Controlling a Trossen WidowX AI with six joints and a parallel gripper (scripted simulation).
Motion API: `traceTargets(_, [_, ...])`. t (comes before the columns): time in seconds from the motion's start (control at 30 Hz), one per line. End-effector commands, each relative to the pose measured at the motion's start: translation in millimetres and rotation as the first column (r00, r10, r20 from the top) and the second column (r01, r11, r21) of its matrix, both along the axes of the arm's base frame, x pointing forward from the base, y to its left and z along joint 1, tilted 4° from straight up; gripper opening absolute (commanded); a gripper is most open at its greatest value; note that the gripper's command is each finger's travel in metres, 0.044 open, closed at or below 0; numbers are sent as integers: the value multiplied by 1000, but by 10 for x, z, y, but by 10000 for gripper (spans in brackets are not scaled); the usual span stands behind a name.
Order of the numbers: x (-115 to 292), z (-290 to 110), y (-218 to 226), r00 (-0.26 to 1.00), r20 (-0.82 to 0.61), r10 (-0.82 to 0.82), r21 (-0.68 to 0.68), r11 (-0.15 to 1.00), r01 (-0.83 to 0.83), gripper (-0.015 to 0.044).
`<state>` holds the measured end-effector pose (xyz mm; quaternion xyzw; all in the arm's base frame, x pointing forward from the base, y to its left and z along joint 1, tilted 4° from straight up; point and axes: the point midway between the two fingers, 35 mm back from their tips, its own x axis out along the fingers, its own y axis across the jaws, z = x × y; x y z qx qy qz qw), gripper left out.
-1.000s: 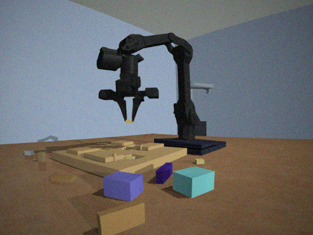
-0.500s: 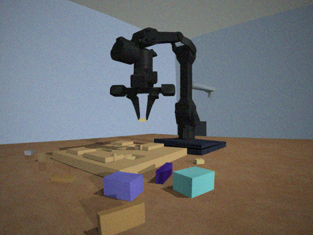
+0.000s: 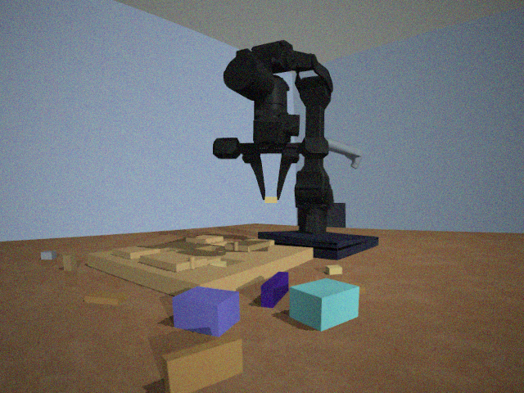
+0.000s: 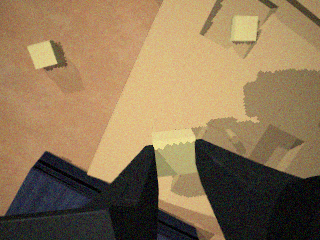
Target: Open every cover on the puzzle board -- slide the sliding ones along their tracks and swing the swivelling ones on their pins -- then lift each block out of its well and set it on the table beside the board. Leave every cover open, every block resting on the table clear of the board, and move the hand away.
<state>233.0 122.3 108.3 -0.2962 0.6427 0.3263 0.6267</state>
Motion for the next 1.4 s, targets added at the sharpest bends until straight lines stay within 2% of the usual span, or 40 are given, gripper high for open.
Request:
traceTargets(0.0, [-111, -2, 98, 1000, -8, -3, 2, 1000, 3, 80])
traceTargets(0.97, [-999, 49, 762, 1000, -23, -3, 10, 1000, 3, 80])
traceTargets(1.37, [-1013, -89, 799, 1000, -23, -3, 11, 1000, 3, 80])
